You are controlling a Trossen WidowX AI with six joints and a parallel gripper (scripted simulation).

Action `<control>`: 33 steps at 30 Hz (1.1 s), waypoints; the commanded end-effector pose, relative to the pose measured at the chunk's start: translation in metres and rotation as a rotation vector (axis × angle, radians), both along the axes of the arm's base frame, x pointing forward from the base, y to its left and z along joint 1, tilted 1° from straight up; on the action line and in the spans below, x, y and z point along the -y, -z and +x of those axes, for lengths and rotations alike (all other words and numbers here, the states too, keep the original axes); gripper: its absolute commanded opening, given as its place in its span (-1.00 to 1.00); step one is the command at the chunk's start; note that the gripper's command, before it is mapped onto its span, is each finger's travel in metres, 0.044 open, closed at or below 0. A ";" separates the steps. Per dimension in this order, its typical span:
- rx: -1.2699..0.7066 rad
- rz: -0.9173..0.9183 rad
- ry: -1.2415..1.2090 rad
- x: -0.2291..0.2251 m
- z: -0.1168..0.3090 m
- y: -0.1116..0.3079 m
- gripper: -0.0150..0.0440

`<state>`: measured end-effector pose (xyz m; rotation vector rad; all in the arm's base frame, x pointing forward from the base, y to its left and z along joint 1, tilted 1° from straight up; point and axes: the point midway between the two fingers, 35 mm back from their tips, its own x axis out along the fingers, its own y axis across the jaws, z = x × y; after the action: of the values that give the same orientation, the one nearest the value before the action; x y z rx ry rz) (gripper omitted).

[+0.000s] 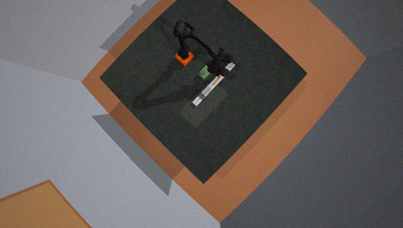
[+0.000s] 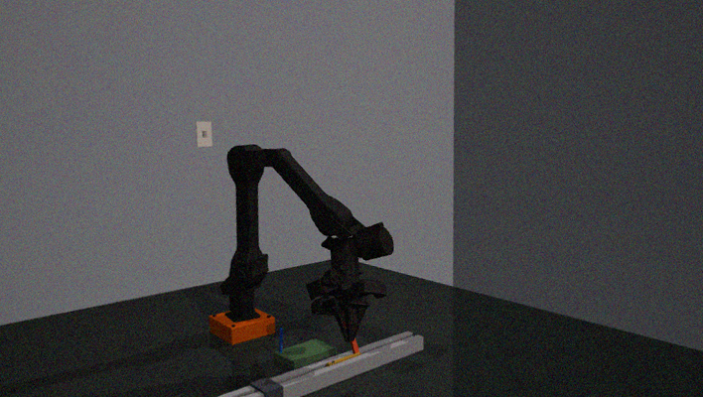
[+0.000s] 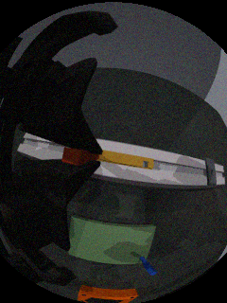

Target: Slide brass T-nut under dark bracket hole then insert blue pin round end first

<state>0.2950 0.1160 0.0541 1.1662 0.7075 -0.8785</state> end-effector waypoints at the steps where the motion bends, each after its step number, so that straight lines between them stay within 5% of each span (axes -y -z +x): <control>1: -0.012 0.001 -0.005 -0.001 0.001 0.000 -1.00; 33: -0.081 -0.012 -0.005 -0.002 0.004 -0.002 -1.00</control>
<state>0.2987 0.1166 0.0558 1.1279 0.7588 -0.9270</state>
